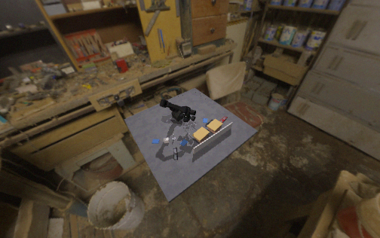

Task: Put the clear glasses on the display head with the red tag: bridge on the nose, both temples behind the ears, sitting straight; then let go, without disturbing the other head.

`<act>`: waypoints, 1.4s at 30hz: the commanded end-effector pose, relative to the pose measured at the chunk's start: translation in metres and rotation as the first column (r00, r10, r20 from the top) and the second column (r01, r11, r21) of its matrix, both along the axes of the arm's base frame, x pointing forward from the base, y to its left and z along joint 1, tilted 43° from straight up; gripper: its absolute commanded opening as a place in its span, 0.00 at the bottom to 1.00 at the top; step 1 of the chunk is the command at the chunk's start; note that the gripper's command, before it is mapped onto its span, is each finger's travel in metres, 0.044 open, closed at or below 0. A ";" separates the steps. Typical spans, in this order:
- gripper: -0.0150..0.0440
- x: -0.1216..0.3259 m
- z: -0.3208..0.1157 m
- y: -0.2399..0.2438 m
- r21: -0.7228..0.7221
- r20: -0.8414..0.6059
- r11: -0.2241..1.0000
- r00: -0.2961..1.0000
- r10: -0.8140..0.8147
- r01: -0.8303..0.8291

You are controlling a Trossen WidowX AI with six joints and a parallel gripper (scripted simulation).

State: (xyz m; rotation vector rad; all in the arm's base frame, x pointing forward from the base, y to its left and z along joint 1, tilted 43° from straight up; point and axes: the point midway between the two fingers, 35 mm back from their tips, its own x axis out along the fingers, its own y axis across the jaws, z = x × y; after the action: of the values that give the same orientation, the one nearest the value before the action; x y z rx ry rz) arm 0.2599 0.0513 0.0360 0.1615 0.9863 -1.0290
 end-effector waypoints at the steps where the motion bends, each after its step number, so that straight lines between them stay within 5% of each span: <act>1: 0.25 0.015 0.019 -0.012 0.048 0.128 0.990 0.983 -0.135 0.130; 10: 0.25 0.036 0.059 -0.052 0.189 0.361 0.895 0.819 -0.447 0.405; 23: 0.25 0.044 0.119 -0.117 0.439 0.559 0.645 0.372 -0.741 0.625; 42: 0.25 0.053 0.083 -0.153 0.448 0.564 0.636 0.354 -0.746 0.628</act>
State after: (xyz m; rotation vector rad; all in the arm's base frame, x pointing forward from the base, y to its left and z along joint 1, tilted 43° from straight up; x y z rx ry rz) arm 0.3119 -0.0916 0.1339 1.1497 0.1899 -1.4856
